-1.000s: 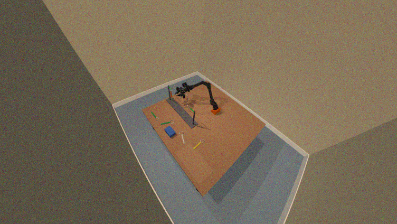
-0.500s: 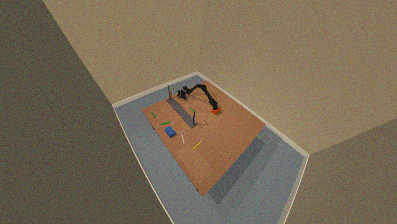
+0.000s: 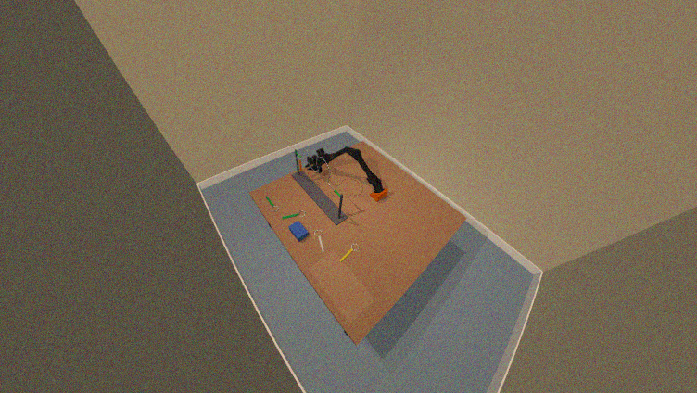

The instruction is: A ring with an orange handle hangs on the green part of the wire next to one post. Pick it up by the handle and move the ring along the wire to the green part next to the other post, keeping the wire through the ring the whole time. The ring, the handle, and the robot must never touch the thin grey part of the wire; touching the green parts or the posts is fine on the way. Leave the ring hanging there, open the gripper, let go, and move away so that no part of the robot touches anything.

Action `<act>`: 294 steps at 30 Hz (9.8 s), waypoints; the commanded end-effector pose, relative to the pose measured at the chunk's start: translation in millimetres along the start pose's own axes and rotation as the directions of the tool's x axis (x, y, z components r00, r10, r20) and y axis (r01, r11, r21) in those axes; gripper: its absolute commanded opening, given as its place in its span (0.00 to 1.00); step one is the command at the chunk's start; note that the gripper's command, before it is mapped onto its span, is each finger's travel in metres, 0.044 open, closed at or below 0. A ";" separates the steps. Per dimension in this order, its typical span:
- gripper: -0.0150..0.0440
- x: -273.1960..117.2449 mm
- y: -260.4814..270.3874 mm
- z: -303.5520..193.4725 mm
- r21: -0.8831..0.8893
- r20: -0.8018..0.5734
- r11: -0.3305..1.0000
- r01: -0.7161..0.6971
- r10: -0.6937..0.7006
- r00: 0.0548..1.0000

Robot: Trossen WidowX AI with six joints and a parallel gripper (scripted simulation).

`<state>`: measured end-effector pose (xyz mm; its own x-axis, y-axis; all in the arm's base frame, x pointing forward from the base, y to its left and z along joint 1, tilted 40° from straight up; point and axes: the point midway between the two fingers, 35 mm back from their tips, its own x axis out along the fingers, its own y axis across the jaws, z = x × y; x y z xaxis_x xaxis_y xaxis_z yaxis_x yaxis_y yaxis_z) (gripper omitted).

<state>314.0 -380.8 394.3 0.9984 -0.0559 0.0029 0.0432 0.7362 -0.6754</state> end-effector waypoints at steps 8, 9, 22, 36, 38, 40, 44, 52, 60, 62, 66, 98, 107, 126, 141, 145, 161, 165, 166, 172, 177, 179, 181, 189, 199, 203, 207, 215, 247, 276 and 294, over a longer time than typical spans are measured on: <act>0.53 8.7 -5.6 6.6 0.004 -0.008 1.000 0.014 -0.014 1.000; 0.53 10.2 -5.8 6.6 0.004 -0.008 1.000 0.014 -0.014 1.000; 0.53 30.4 -7.5 6.3 0.004 -0.007 1.000 0.015 -0.015 1.000; 0.53 52.4 -8.0 6.4 0.005 -0.005 1.000 0.016 -0.016 1.000; 0.53 55.5 -7.9 6.4 0.005 -0.005 1.000 0.016 -0.016 1.000; 0.53 58.7 -7.8 6.5 0.005 -0.005 1.000 0.016 -0.016 1.000; 0.53 65.1 -7.5 6.7 0.005 -0.004 1.000 0.017 -0.017 1.000; 0.53 75.4 -6.7 7.0 0.005 -0.004 1.000 0.017 -0.017 1.000; 0.53 75.4 -6.7 7.0 0.005 -0.004 1.000 0.017 -0.017 1.000; 0.53 75.4 -6.7 7.0 0.005 -0.004 1.000 0.017 -0.017 1.000; 0.53 75.4 -6.7 7.0 0.005 -0.004 1.000 0.017 -0.017 1.000; 0.44 75.0 -6.2 7.6 -0.001 -0.002 1.000 0.015 -0.015 1.000; 0.10 75.0 -6.2 7.6 -0.001 -0.002 1.000 0.015 -0.015 1.000; 0.00 75.0 -4.9 23.4 0.006 -0.001 1.000 0.020 -0.020 1.000; 0.00 75.0 -4.9 23.4 0.006 -0.001 1.000 0.020 -0.020 1.000; 0.00 75.0 -4.9 23.4 0.006 -0.001 1.000 0.020 -0.020 1.000; 0.00 66.6 -1.2 24.0 0.006 -0.069 1.000 0.021 -0.021 0.997; 0.00 57.0 3.2 25.4 0.006 -0.144 1.000 0.021 -0.020 0.989; 0.00 54.9 4.2 25.9 0.006 -0.162 1.000 0.021 -0.020 0.987; 0.00 42.2 10.4 29.1 0.007 -0.262 1.000 0.021 -0.018 0.965; 0.00 31.8 15.8 32.6 0.011 -0.344 1.000 0.020 -0.015 0.939; 0.00 27.7 18.0 34.2 0.013 -0.377 1.000 0.020 -0.014 0.926; 0.00 23.7 20.4 36.0 0.016 -0.409 1.000 0.020 -0.011 0.913; 0.00 11.8 33.4 42.2 0.049 -0.500 0.999 0.018 0.009 0.866; 0.00 12.2 53.3 42.6 0.140 -0.496 0.990 0.017 0.055 0.867; 0.00 12.4 63.5 43.8 0.197 -0.491 0.980 0.017 0.084 0.867; 0.00 12.6 74.9 46.1 0.265 -0.482 0.964 0.017 0.117 0.868; 0.00 13.0 99.8 54.5 0.423 -0.453 0.906 0.017 0.195 0.870; 0.00 14.6 168.4 118.0 0.879 -0.241 0.477 0.015 0.416 0.877; 0.00 15.1 184.0 162.9 0.984 -0.101 0.179 0.018 0.465 0.880; 0.00 15.3 186.0 180.9 0.998 -0.049 0.063 0.022 0.472 0.880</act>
<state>345.4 -127.3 394.7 0.8930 0.2580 -0.3687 0.0727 0.7259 0.6840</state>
